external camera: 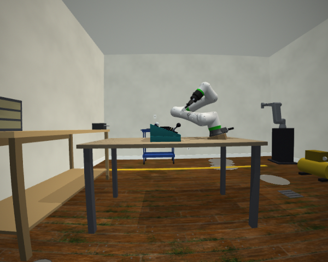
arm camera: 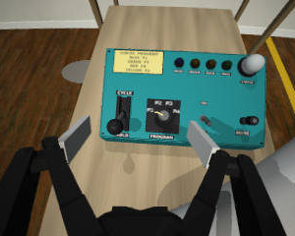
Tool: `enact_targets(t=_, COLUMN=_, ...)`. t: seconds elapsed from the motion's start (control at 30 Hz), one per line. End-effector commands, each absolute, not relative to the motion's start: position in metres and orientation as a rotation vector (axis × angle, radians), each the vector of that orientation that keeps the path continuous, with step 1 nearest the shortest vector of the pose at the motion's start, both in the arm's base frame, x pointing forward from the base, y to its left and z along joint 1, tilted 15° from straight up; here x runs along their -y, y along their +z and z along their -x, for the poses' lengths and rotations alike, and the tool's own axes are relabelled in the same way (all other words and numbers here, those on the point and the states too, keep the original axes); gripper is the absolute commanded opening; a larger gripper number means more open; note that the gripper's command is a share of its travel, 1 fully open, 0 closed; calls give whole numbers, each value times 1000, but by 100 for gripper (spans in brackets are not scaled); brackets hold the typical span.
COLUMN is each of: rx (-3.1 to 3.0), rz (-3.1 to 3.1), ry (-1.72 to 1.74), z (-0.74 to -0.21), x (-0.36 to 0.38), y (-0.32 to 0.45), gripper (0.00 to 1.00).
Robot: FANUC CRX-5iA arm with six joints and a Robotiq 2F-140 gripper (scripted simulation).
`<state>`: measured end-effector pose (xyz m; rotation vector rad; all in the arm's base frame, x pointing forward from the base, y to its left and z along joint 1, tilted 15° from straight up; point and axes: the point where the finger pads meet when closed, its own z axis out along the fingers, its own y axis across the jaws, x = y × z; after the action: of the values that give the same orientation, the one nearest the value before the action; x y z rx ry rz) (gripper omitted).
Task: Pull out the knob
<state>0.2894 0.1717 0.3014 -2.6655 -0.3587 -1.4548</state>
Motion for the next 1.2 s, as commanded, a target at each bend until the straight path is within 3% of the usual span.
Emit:
enact_targets(t=0.0, rx=368, rz=2677, ry=-1460, z=-292, x=-172, y=305, gripper=100)
enact_targets(t=1.17, rx=374, rz=2680, ry=-1475, z=-297, x=-173, y=315, gripper=100)
